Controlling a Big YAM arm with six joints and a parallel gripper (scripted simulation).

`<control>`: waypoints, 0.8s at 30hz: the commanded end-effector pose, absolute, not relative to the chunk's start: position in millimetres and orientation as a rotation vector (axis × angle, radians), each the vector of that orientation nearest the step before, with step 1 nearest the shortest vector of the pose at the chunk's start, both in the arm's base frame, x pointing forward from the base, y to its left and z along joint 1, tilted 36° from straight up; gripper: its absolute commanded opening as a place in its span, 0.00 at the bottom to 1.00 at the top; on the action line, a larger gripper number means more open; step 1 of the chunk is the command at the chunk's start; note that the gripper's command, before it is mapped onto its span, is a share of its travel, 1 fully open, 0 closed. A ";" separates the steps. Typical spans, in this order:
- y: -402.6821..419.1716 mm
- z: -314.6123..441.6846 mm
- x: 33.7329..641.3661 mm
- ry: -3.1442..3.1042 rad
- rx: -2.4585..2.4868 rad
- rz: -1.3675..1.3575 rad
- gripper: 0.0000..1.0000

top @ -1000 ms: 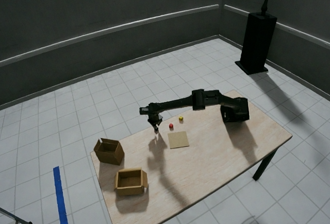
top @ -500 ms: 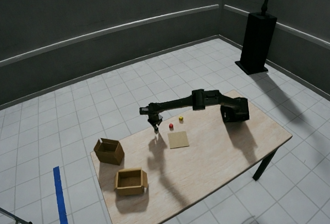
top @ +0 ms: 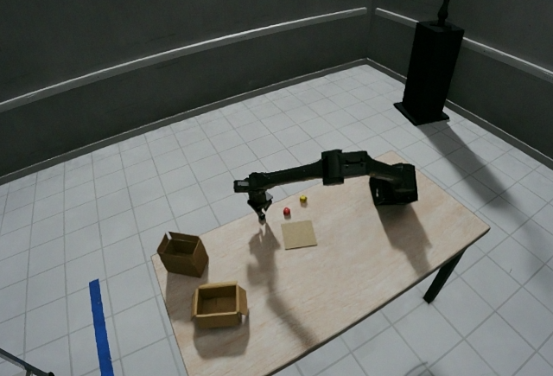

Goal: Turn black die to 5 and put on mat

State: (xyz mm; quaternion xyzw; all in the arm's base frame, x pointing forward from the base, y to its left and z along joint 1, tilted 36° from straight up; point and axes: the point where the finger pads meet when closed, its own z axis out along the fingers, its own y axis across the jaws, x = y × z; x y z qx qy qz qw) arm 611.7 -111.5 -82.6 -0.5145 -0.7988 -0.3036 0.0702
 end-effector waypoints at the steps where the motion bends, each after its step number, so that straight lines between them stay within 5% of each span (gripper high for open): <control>1: -125.8 -84.2 620.5 -2.420 -1.571 -0.929 0.39; 24: -130.0 -80.5 626.1 -2.433 -1.573 -0.938 0.39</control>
